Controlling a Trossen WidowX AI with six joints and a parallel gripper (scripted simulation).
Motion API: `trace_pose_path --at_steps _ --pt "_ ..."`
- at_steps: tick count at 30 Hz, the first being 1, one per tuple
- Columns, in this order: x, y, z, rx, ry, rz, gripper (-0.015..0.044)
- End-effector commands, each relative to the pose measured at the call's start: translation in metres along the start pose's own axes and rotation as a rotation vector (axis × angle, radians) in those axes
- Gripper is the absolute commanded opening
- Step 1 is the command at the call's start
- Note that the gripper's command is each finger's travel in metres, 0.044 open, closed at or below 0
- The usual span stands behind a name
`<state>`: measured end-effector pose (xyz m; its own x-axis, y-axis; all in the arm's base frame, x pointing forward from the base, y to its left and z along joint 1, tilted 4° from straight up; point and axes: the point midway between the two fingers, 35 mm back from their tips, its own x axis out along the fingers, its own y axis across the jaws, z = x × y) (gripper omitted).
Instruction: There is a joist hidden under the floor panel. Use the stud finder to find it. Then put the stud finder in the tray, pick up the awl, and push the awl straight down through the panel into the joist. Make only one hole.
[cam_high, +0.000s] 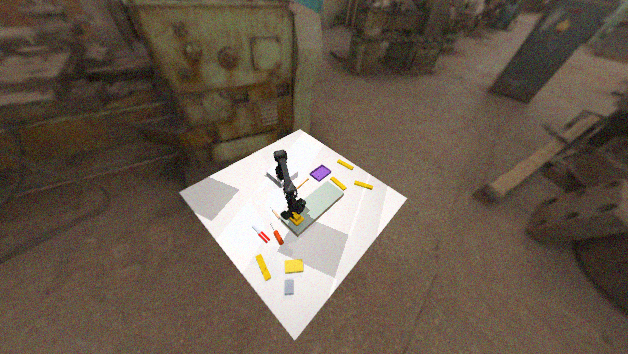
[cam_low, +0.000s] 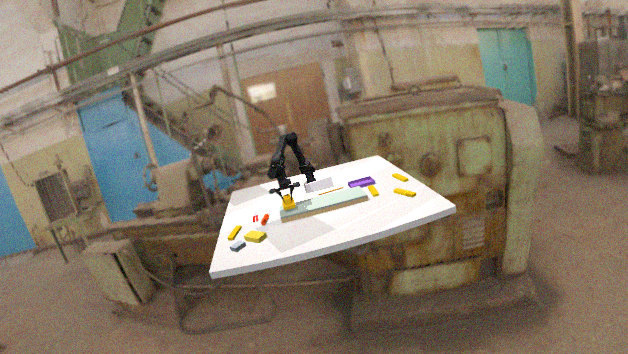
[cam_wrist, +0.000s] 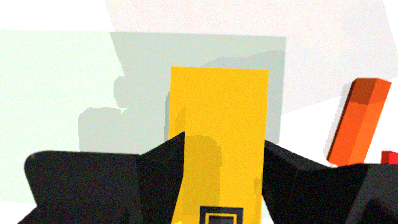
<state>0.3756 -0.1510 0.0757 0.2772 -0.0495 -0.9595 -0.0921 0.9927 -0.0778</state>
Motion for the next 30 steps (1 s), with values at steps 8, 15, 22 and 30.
trace_pose_path --at_steps 8,15,22,30 --pt "-0.068 -0.004 0.019 0.001 -0.019 -0.013 0.0" --pt "-0.076 0.0 0.022 -0.008 -0.019 -0.011 0.0" --pt "-0.07 0.039 0.035 -0.106 -0.023 0.024 0.0" --pt "-0.064 0.095 0.047 -0.24 -0.028 0.071 0.0"
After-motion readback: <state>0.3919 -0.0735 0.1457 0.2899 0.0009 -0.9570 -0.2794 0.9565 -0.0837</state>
